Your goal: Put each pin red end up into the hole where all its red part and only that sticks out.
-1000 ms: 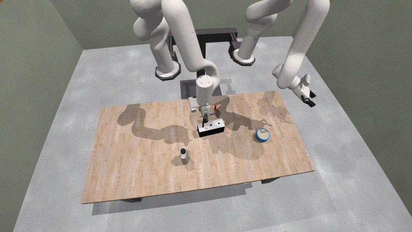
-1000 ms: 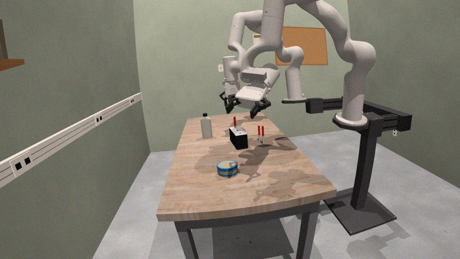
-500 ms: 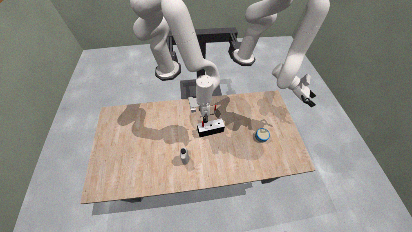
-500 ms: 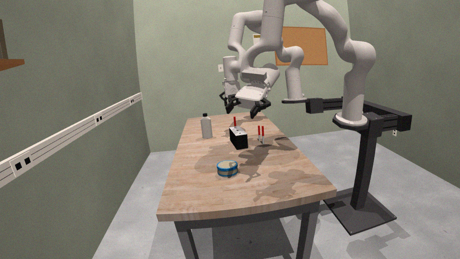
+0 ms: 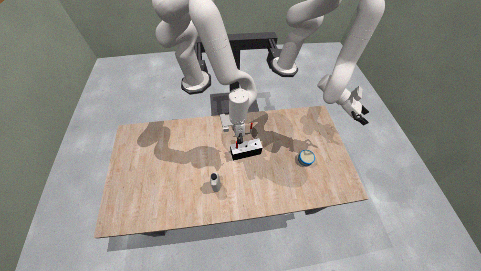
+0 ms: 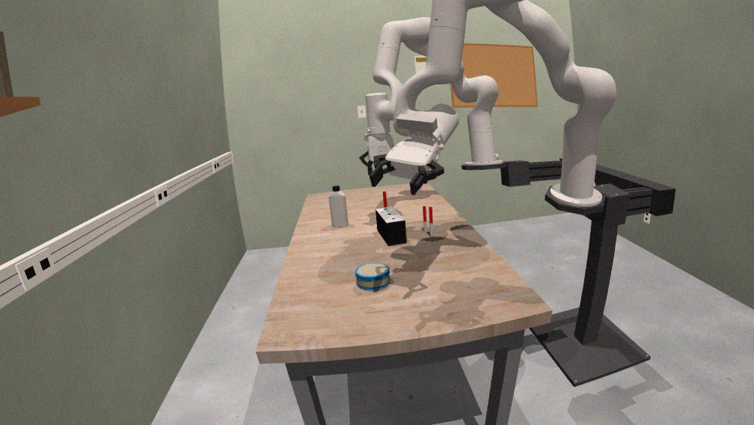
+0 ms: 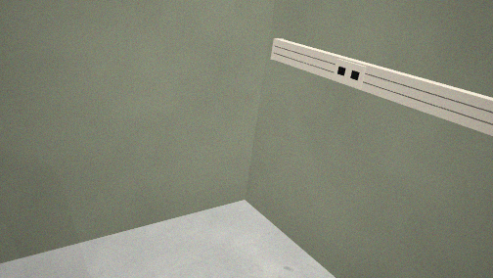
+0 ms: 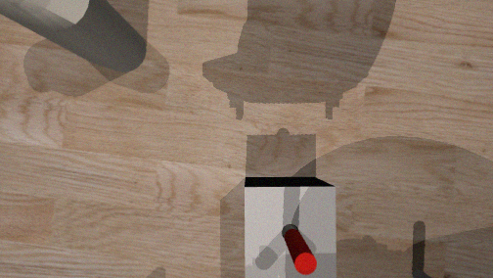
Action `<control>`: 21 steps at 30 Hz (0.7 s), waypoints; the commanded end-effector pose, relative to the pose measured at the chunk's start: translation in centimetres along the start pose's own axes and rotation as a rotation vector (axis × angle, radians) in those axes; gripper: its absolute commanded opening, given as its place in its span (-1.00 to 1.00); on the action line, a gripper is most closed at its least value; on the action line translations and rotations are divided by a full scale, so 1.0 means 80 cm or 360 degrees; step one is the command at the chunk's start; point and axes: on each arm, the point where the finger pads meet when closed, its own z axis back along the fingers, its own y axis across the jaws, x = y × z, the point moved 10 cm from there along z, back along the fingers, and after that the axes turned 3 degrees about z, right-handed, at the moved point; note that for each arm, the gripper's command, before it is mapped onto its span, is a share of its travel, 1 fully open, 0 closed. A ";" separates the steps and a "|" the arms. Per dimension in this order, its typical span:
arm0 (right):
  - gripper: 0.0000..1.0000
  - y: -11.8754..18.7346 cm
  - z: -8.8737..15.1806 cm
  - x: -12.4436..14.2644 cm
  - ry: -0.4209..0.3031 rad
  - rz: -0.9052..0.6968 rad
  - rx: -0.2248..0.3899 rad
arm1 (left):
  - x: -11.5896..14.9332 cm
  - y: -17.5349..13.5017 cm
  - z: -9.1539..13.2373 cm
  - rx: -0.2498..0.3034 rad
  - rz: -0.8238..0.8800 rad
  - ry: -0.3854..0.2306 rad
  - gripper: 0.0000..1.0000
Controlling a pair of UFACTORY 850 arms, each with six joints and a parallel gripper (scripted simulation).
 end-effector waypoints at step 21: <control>1.00 -0.002 -0.109 -0.001 -0.0012 0.0000 0.0000 | -0.001 0.001 0.000 0.0001 0.0002 0.0003 1.00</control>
